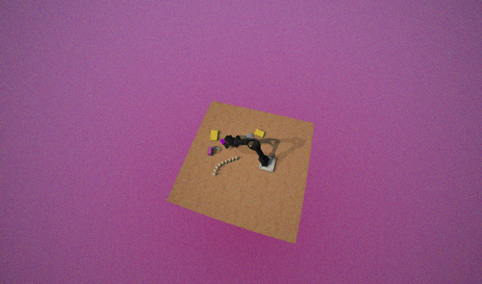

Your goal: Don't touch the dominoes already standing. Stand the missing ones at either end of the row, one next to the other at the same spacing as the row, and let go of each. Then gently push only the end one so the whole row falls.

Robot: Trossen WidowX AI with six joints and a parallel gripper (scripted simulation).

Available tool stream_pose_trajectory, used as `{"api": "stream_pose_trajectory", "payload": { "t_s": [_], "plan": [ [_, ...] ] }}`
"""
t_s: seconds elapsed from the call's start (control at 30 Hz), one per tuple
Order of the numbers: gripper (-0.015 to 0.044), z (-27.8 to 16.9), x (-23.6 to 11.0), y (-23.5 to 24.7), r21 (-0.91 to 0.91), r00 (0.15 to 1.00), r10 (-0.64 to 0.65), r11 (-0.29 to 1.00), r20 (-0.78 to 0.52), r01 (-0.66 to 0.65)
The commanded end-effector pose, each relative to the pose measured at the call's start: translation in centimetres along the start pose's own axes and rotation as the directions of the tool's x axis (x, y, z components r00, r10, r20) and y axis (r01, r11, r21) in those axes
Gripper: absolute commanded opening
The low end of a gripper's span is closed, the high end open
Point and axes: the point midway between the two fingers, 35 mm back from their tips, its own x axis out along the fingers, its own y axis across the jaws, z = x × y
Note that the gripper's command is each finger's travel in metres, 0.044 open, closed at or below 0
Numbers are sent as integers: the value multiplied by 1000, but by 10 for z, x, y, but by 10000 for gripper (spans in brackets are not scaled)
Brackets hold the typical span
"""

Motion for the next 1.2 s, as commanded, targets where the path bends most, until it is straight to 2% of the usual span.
{"api": "stream_pose_trajectory", "payload": {
  "t_s": [0.0, 0.53, 1.17],
  "plan": [
    [107, -2, 4, 2, -22, 998, -9, 1000, 68, 11],
    [107, -10, 1, 11, 2, 946, -33, 999, 321, 34],
    [107, -35, -24, -1, 59, 825, -89, 996, 558, 67]
  ]
}}
